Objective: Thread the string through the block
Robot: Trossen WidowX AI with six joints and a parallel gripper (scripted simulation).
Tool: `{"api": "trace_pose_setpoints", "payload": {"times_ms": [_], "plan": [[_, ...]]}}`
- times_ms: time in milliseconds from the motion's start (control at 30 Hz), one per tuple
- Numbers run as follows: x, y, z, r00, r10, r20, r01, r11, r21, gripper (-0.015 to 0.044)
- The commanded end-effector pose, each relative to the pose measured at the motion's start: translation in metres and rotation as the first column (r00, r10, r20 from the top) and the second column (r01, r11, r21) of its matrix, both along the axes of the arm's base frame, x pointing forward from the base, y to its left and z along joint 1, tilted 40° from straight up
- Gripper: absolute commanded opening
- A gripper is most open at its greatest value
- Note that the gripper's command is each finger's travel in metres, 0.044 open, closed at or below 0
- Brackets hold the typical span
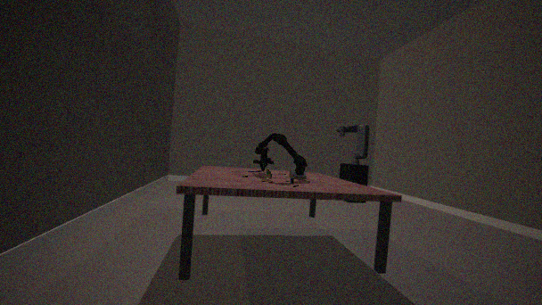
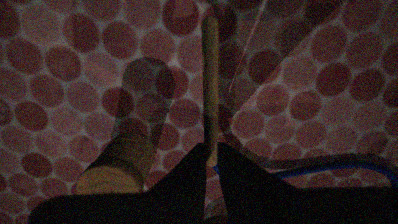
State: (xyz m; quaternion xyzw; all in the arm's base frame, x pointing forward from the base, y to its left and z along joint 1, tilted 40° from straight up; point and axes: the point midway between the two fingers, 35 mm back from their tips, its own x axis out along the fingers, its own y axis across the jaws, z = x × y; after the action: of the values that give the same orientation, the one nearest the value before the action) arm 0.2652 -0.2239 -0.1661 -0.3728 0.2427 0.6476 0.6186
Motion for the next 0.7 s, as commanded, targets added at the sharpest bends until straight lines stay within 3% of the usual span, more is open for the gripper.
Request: {"api": "trace_pose_setpoints", "payload": {"times_ms": [0, 667], "plan": [[0.0, 0.003, 0.004, 1.0, -0.004, 0.003, 0.004, 1.0, -0.002, 0.0], [-0.004, 0.022, 0.019, 1.0, -0.004, 0.003, 0.004, 1.0, -0.001, 0.0]]}}
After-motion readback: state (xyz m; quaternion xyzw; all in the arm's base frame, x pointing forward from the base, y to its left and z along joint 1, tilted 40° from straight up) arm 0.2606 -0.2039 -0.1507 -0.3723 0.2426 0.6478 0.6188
